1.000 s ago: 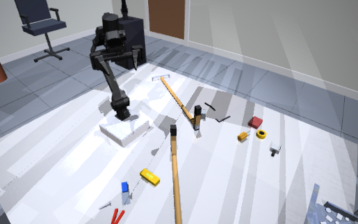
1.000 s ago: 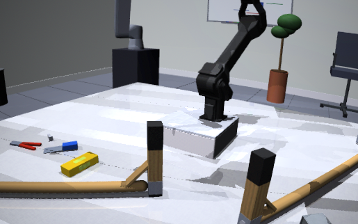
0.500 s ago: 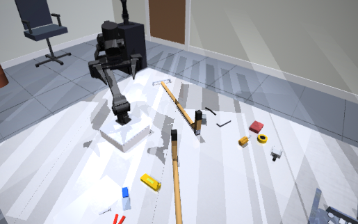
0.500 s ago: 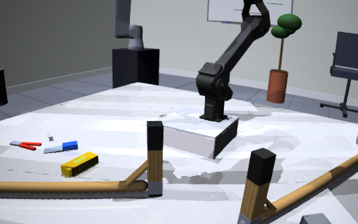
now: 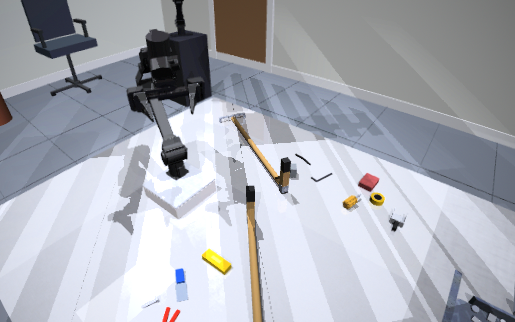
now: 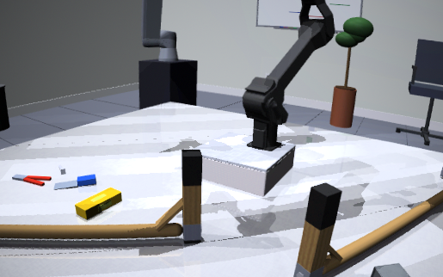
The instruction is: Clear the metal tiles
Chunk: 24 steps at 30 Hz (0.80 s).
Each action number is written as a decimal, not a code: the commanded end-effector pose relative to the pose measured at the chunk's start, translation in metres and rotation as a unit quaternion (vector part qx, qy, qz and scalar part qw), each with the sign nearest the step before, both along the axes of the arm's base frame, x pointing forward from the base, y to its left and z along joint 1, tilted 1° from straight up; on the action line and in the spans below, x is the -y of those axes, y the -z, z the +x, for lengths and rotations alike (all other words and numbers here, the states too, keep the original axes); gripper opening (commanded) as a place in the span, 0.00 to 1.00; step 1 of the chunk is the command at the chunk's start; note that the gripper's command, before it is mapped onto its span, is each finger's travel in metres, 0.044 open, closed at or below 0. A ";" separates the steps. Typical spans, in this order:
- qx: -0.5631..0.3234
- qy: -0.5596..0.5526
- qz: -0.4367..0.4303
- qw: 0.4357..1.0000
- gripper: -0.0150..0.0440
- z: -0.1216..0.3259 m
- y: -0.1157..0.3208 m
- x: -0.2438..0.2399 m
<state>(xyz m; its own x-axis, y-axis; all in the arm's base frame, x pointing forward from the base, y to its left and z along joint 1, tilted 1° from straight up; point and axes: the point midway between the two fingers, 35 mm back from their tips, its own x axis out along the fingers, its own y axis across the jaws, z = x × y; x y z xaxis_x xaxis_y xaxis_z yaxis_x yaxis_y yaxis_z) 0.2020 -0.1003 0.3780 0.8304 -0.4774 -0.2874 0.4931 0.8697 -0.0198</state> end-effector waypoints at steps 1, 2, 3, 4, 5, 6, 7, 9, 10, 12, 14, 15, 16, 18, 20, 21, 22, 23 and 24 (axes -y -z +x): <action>-0.001 -0.002 -0.002 1.000 1.00 0.000 0.000 0.000; -0.001 -0.002 -0.002 1.000 1.00 0.000 0.000 0.000; -0.001 -0.002 -0.002 1.000 1.00 0.000 0.000 0.000; -0.001 -0.002 -0.002 1.000 1.00 0.000 0.000 0.000; -0.001 -0.003 -0.002 1.000 1.00 0.000 0.000 -0.001; 0.000 -0.005 -0.002 1.000 1.00 0.001 -0.001 -0.002; 0.001 -0.008 -0.003 1.000 1.00 0.001 -0.002 -0.003; 0.003 -0.015 -0.004 1.000 1.00 0.002 -0.005 -0.007; 0.005 -0.019 -0.005 1.000 1.00 0.002 -0.006 -0.009; 0.007 -0.026 -0.006 1.000 1.00 0.003 -0.009 -0.013; 0.010 -0.033 -0.007 0.999 1.00 0.004 -0.011 -0.017; 0.011 -0.037 -0.008 0.999 1.00 0.004 -0.013 -0.019; 0.012 -0.040 -0.009 0.999 1.00 0.005 -0.014 -0.021; 0.015 -0.048 -0.010 0.999 1.00 0.005 -0.017 -0.025; 0.017 -0.055 -0.010 0.998 1.00 0.006 -0.019 -0.029; 0.019 -0.059 -0.011 0.998 1.00 0.006 -0.020 -0.031; 0.020 -0.062 -0.011 0.998 1.00 0.006 -0.022 -0.033; 0.021 -0.066 -0.012 0.998 1.00 0.006 -0.023 -0.035; 0.023 -0.069 -0.012 0.997 1.00 0.006 -0.024 -0.037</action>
